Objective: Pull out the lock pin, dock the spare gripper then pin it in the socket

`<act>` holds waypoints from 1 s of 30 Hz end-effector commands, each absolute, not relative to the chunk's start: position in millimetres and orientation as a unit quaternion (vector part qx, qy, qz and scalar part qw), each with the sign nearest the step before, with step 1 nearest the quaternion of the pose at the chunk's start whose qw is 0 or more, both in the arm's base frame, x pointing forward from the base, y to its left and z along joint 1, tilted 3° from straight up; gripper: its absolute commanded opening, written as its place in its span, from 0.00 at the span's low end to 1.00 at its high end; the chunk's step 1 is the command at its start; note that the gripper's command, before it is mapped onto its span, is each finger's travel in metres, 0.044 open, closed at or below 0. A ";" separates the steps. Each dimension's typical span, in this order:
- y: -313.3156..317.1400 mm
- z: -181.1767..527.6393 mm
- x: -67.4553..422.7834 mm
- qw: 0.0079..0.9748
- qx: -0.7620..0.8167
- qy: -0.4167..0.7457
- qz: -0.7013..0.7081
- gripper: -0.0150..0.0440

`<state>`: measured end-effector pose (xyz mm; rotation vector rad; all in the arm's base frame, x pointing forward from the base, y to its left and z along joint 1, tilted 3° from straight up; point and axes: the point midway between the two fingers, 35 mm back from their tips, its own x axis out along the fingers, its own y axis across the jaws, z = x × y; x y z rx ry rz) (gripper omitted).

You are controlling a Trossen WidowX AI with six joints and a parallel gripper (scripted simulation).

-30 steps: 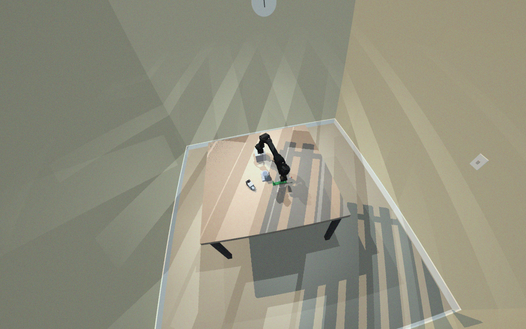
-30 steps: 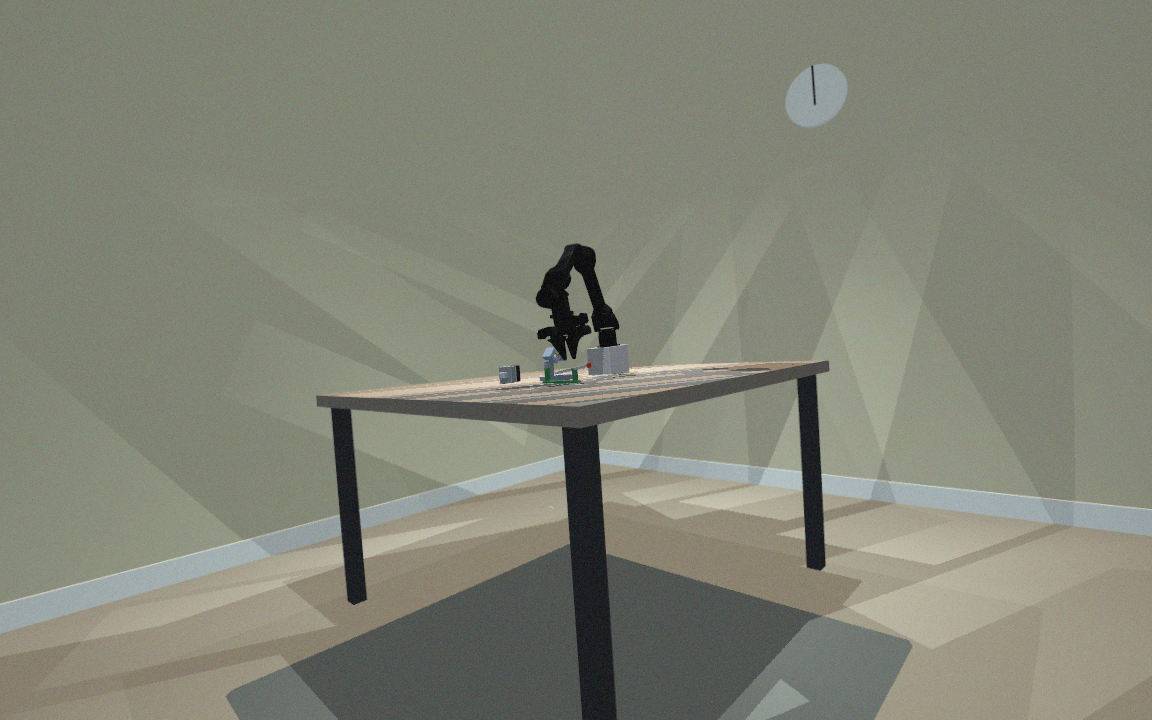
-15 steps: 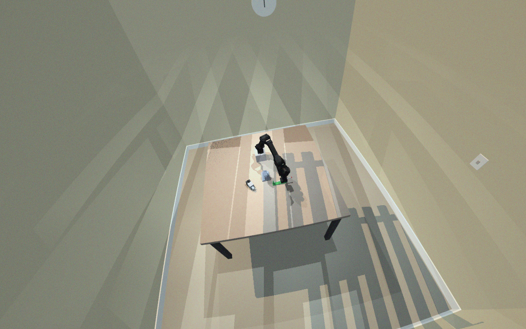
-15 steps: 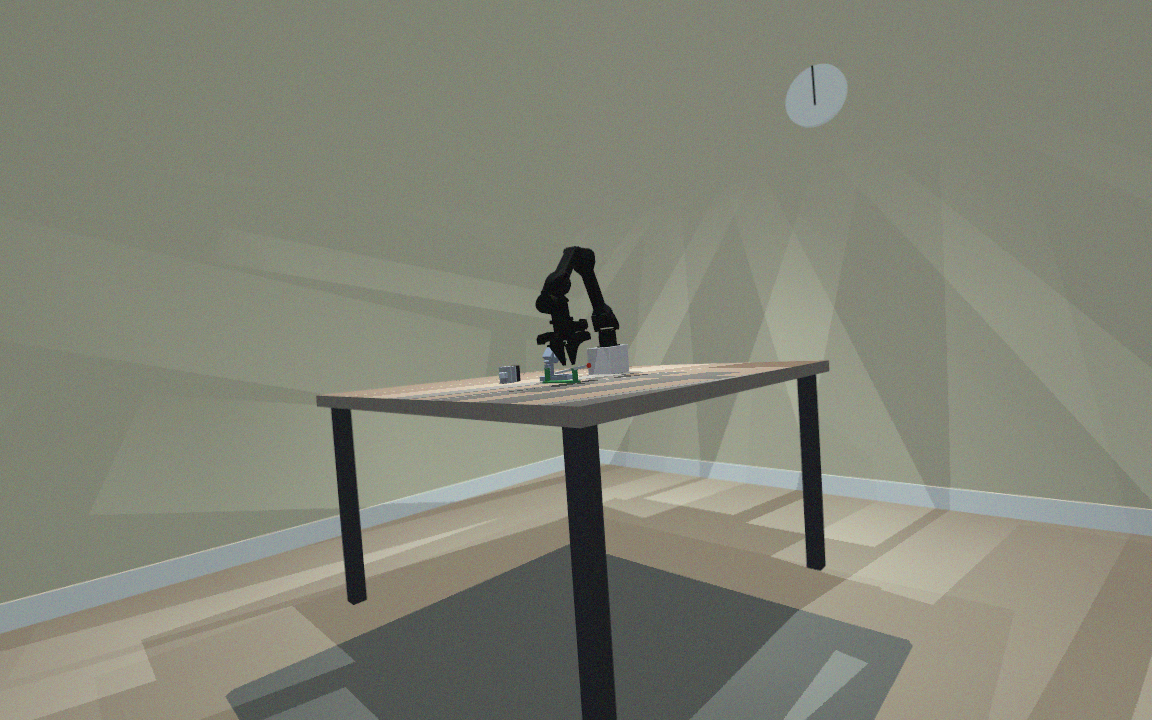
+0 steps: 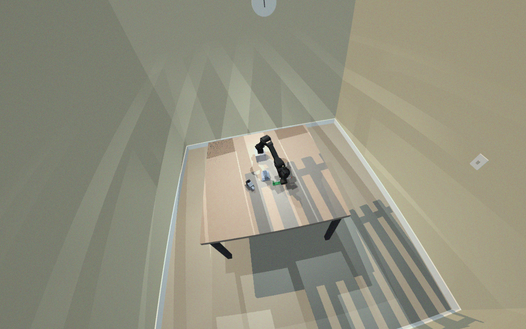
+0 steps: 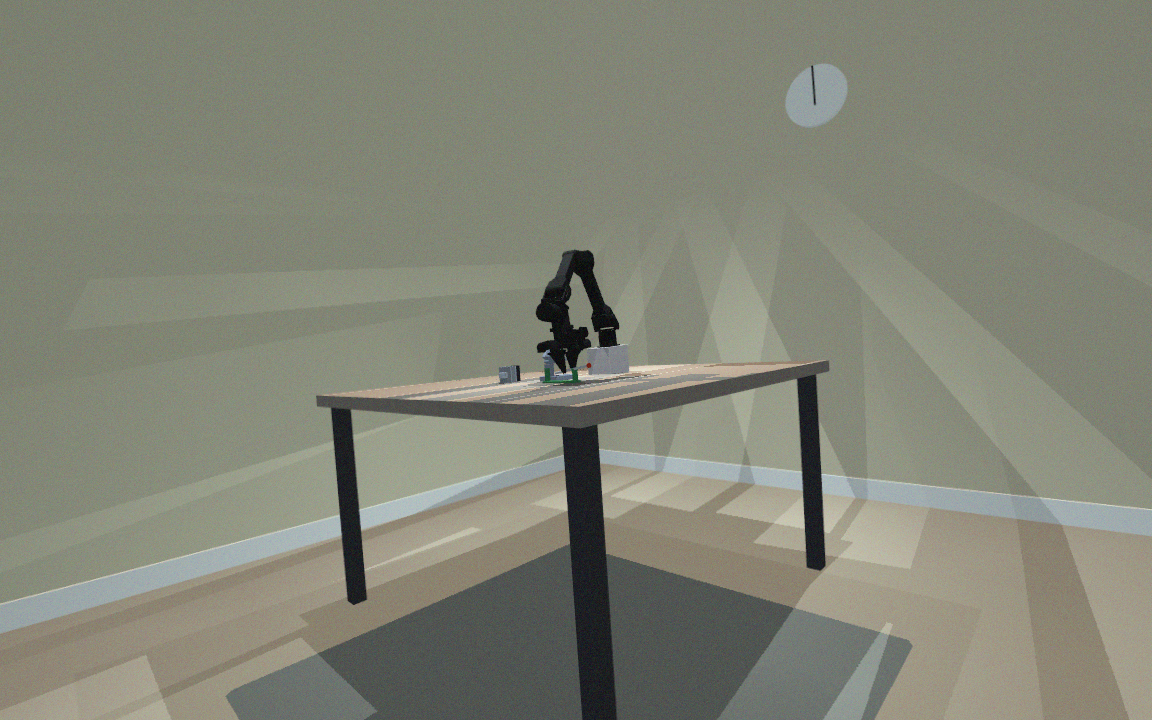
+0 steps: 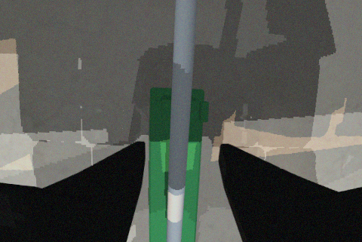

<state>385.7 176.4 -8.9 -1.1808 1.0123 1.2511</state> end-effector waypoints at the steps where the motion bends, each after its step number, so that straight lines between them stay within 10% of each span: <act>1: 174.9 -18.8 384.4 0.538 -0.497 0.429 0.528 0.56; 12: 174.7 -22.7 384.5 0.538 -0.497 0.429 0.528 0.56; 18: 174.7 -22.7 384.5 0.538 -0.497 0.429 0.528 0.29; 30: 174.7 -20.0 384.1 0.538 -0.497 0.430 0.528 0.25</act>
